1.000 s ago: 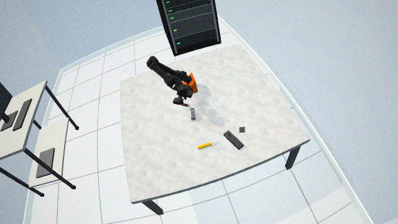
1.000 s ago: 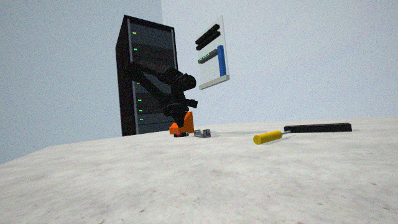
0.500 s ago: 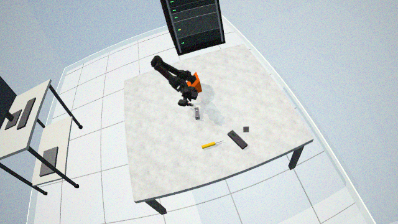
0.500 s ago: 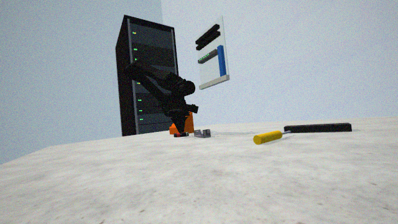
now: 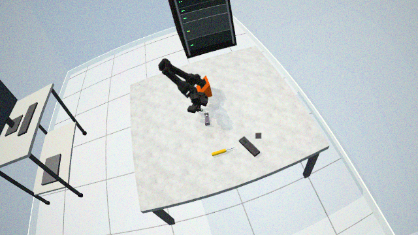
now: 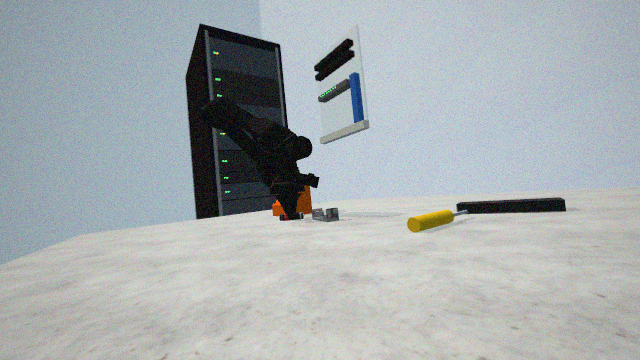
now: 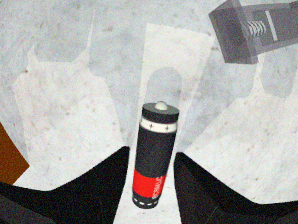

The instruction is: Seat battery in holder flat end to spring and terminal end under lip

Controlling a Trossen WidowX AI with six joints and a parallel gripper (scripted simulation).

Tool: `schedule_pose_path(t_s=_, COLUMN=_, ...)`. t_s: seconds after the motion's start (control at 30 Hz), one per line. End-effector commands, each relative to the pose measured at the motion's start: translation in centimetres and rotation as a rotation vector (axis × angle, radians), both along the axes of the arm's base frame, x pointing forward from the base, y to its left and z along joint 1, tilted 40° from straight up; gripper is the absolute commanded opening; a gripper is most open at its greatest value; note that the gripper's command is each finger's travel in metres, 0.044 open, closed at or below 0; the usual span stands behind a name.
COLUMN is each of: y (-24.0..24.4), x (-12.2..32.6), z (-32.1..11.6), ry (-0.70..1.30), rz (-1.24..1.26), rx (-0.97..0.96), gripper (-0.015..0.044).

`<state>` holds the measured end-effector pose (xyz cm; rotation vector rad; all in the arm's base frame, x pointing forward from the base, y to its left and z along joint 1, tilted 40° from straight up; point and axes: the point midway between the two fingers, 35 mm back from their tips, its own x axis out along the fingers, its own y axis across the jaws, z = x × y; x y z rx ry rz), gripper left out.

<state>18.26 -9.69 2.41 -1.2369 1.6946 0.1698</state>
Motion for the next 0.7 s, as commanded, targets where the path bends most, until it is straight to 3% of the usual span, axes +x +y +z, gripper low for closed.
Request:
schedule_pose_path(t_s=0.0, y=-0.1, x=-0.1, z=0.0, ry=0.003, rz=0.002, rx=-0.004, gripper=0.0082)
schedule_pose_path(t_s=0.13, y=-0.1, x=-0.1, z=0.0, ry=0.003, rz=0.002, rx=-0.004, gripper=0.0058)
schedule_pose_path(t_s=0.67, y=3.2, x=0.0, z=3.8, ry=-0.002, rz=-0.003, rx=-0.002, gripper=0.0058)
